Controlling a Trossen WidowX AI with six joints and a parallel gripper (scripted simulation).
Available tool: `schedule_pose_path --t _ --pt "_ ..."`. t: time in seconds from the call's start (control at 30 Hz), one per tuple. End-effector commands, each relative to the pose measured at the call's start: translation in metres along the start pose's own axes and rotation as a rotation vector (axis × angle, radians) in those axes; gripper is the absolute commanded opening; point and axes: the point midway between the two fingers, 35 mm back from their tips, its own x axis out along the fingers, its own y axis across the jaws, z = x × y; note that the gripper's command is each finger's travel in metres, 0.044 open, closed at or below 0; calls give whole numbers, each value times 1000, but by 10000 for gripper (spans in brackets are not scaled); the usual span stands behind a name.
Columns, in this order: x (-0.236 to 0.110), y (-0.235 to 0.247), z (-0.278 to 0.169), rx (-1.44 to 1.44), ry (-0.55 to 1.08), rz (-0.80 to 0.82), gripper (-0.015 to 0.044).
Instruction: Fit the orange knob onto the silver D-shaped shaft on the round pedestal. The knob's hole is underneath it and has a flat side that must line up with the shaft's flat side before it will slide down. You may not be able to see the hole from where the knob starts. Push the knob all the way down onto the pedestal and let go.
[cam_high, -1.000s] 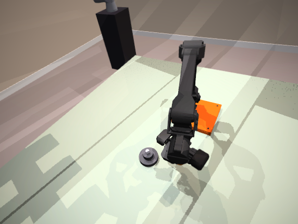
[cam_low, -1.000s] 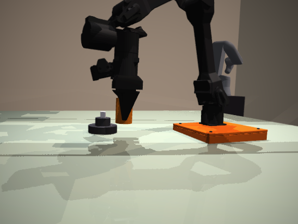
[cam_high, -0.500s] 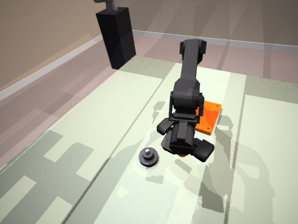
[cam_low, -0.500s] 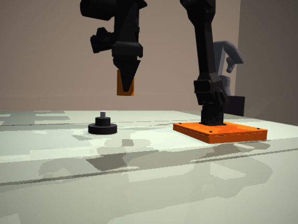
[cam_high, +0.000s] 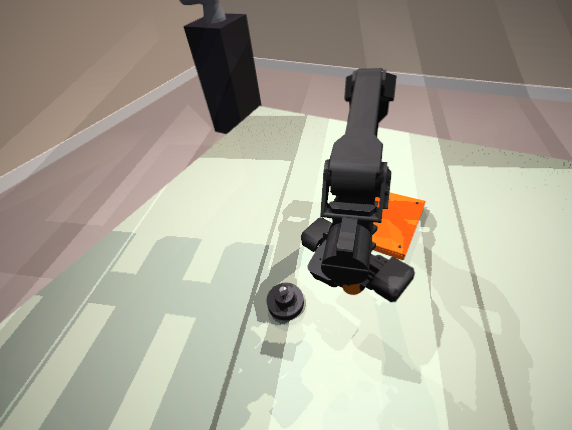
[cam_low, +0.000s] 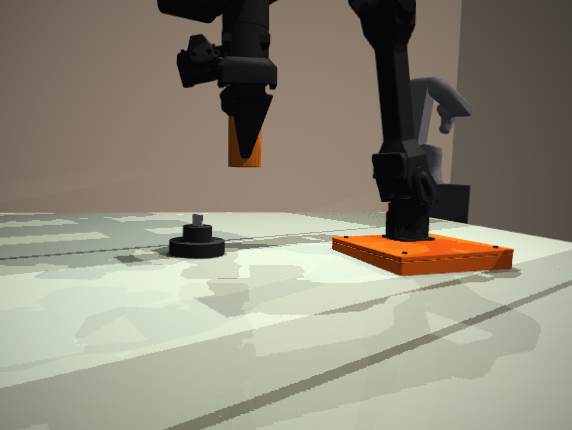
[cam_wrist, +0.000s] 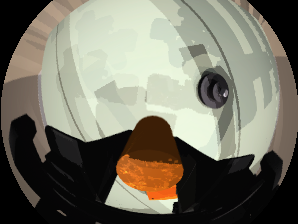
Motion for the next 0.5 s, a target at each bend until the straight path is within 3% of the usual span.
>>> schedule_pose_path --t 0.0,0.47 --pt "-11 -3 -5 -3 -9 90 0" --pt "-43 -8 -21 -6 -6 417 0"
